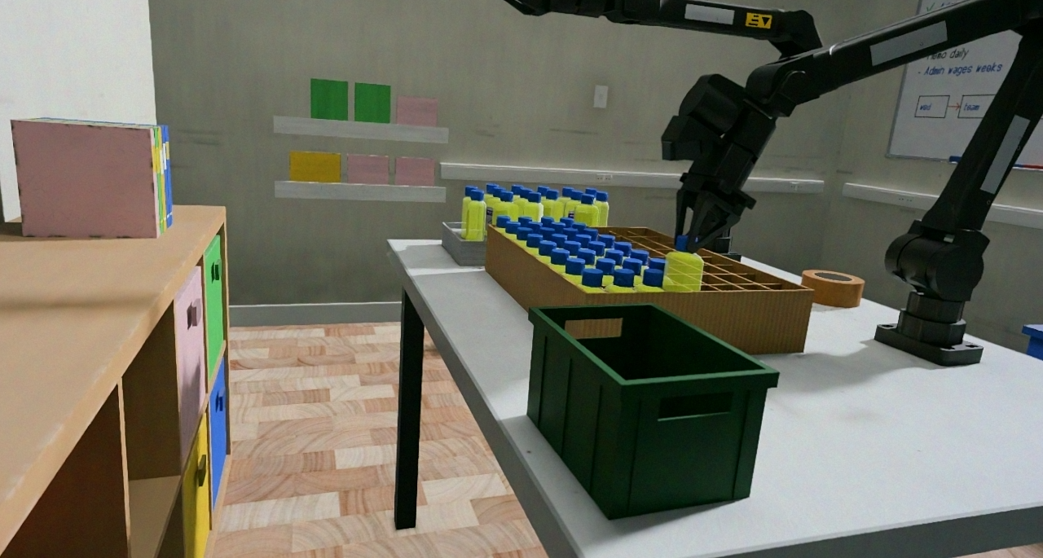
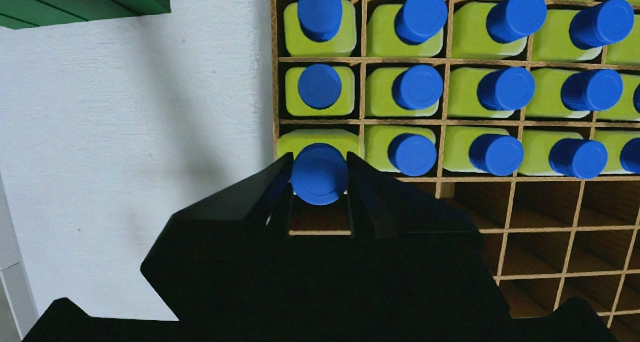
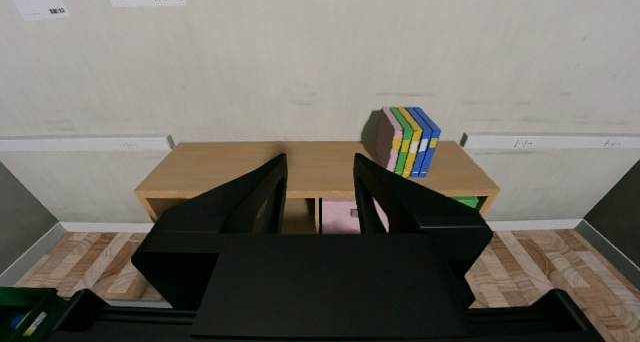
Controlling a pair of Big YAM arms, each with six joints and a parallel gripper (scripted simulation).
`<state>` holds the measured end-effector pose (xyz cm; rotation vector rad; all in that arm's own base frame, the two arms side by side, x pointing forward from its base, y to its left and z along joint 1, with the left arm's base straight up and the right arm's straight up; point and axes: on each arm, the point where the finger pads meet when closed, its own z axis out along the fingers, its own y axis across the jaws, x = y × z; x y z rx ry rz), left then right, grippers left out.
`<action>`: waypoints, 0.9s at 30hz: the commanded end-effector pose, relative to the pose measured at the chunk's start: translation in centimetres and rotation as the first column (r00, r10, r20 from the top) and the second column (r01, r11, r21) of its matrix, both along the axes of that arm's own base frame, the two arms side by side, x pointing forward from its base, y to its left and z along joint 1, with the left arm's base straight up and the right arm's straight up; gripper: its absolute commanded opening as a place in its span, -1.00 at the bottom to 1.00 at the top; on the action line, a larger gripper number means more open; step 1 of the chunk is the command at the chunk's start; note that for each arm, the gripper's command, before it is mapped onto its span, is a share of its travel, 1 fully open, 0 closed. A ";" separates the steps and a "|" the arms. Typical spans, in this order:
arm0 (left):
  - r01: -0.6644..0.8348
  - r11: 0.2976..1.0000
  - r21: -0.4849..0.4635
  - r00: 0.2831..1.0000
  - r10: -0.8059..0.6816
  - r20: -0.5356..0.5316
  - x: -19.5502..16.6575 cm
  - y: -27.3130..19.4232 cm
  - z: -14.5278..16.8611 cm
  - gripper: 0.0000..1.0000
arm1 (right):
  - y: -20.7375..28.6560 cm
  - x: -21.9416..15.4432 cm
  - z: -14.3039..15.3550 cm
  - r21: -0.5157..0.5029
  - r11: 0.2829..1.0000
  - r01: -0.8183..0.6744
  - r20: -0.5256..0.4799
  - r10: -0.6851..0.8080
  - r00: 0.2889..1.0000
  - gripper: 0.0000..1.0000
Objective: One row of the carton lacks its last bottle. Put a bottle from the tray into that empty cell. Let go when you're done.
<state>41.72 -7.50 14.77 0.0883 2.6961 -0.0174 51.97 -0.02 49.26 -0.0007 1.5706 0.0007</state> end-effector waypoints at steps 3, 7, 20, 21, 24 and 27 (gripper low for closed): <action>-0.010 1.000 -0.004 1.000 0.010 0.009 0.6 0.2 -1.1 -0.42 | -0.6 -0.7 0.9 0.014 1.000 0.014 0.025 -0.015 1.000 -0.15; -0.011 1.000 -0.005 1.000 0.011 0.017 0.6 0.2 -0.9 -0.42 | -0.6 -0.7 0.9 0.014 1.000 0.014 0.025 -0.015 1.000 -0.15; -0.014 1.000 -0.005 1.000 0.014 0.021 1.1 0.3 -2.5 -0.42 | -0.6 -0.7 0.9 0.014 1.000 0.014 0.025 -0.015 1.000 -0.15; -0.013 1.000 -0.002 1.000 0.013 0.009 0.6 0.4 -3.2 -0.42 | -0.6 -0.7 0.9 0.014 1.000 0.014 0.025 -0.015 1.000 -0.15; -0.014 1.000 -0.008 0.999 0.014 0.039 1.9 0.2 -1.8 -0.42 | -0.6 -0.7 0.9 0.014 1.000 0.014 0.025 -0.015 1.000 -0.15; -0.010 1.000 -0.008 0.999 0.011 0.043 0.5 0.4 -2.4 -0.42 | -0.6 -0.7 0.9 0.014 1.000 0.014 0.025 -0.015 1.000 -0.15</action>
